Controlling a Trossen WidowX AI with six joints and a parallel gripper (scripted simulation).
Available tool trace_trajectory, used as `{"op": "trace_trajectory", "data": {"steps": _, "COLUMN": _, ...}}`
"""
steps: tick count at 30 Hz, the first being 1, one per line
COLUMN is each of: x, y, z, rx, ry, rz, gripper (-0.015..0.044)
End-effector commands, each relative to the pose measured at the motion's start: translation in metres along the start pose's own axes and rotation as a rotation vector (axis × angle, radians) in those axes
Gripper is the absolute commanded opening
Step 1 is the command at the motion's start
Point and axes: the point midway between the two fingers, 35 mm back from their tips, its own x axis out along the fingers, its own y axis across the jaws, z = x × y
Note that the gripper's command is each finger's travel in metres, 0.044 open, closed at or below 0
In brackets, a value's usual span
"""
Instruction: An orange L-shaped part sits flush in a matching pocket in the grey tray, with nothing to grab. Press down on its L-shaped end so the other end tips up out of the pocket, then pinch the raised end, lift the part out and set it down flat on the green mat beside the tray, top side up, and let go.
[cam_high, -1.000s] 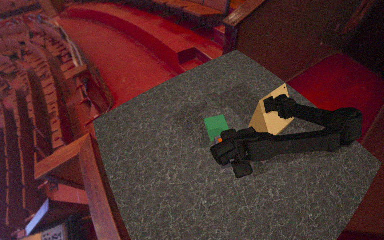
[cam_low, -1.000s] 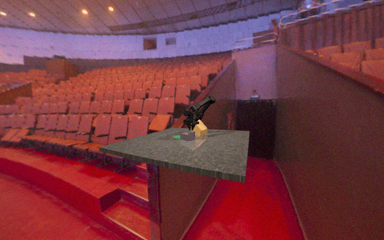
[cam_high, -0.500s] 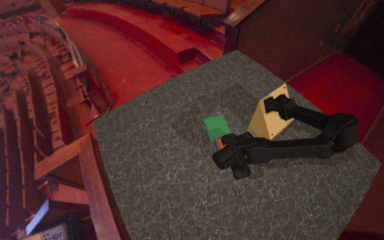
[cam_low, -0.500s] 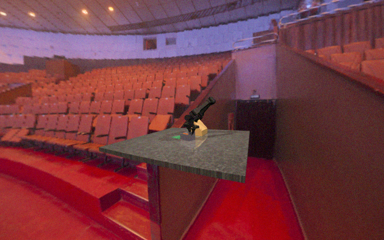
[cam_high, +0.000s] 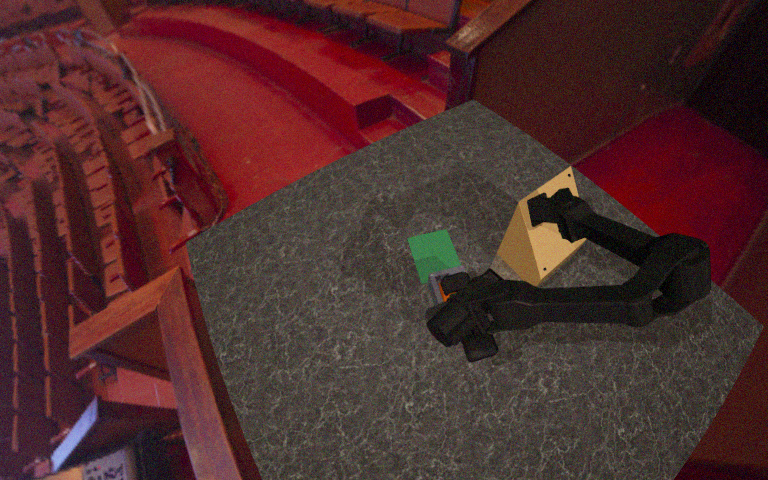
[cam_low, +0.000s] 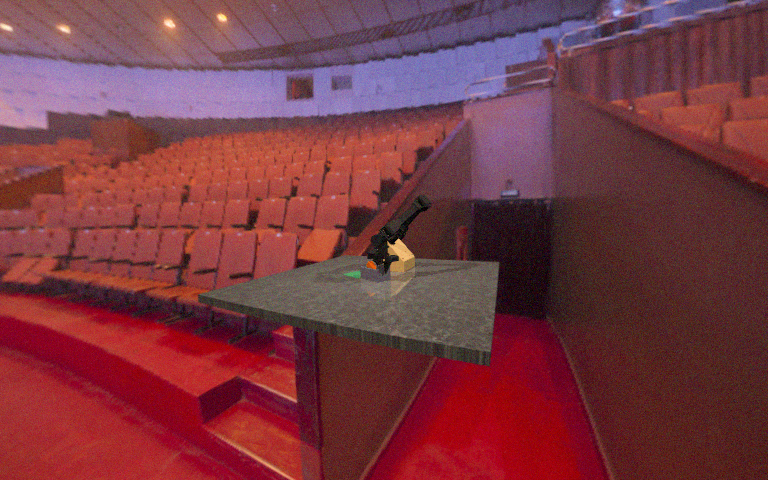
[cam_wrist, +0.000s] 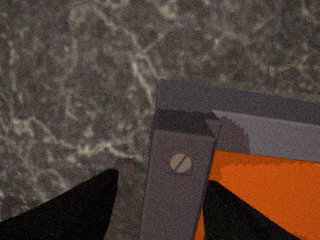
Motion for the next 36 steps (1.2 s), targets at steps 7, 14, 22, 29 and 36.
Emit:
{"op": "trace_trajectory", "data": {"steps": 7, "x": 0.007, "y": -0.003, "z": -0.002, "rx": 0.015, "ry": 0.008, "rz": -0.001, "gripper": 0.018}}
{"op": "trace_trajectory", "data": {"steps": 14, "x": 0.007, "y": -0.003, "z": -0.002, "rx": 0.015, "ry": 0.008, "rz": -0.001, "gripper": 0.018}}
{"op": "trace_trajectory", "data": {"steps": 22, "x": 0.004, "y": 0.0, "z": 0.0, "rx": 0.004, "ry": -0.001, "rz": 0.002, "gripper": 0.018}}
{"op": "trace_trajectory", "data": {"steps": 29, "x": -0.006, "y": 0.008, "z": -0.001, "rx": 0.013, "ry": 0.007, "rz": -0.001, "gripper": 0.018}}
{"op": "trace_trajectory", "data": {"steps": 36, "x": -0.008, "y": 0.009, "z": -0.001, "rx": 0.015, "ry": 0.008, "rz": -0.002, "gripper": 0.018}}
